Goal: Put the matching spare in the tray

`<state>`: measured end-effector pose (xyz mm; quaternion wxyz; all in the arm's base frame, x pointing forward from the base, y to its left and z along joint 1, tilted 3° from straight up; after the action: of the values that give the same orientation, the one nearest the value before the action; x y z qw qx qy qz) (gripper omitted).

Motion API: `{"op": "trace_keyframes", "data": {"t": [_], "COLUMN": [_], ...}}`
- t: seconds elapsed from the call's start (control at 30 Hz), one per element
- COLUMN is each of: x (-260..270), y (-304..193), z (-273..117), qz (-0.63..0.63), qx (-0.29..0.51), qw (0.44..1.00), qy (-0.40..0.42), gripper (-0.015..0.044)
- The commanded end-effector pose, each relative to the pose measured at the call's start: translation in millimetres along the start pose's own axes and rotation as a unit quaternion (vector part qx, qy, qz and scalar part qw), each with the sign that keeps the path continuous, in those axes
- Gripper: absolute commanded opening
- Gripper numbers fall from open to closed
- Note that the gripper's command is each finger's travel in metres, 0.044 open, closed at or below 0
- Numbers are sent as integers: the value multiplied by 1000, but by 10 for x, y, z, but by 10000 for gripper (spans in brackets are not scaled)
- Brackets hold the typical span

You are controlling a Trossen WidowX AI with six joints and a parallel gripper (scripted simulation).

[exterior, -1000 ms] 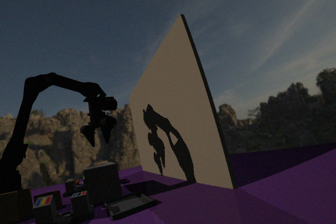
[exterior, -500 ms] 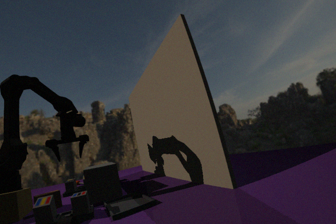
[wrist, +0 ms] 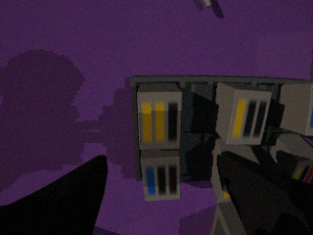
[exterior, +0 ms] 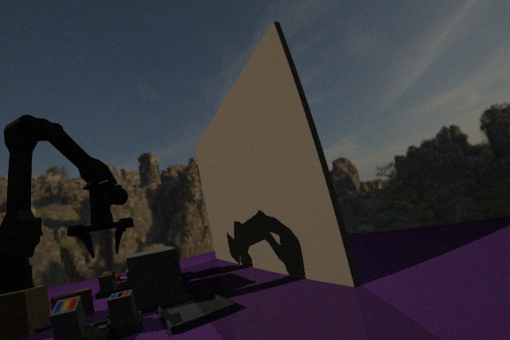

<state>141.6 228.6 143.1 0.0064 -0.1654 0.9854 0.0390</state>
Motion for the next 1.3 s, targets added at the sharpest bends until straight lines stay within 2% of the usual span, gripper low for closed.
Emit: {"op": "trace_keyframes", "data": {"t": [0.0, 0.3, 1.27], "x": [3, -7, -28], "y": [7, 54, 69], "z": [54, 94, 574], "qz": [2, 2, 2], "qx": [-1, -1, -1], "qw": [1000, 1000, 1000], "qy": [-4, -4, -4], "gripper": [300, 300, 300]}}
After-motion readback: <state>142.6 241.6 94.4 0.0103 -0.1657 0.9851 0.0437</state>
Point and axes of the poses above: the point midway between the two fingers, 35 mm back from their tips, its own z axis out along the fingers, its own x axis across the jaws, y = z × x, the point moved 6 cm from there along -z, back along the fingers, and after that the axes turned 14 degrees about -z, right-handed, at the moved point
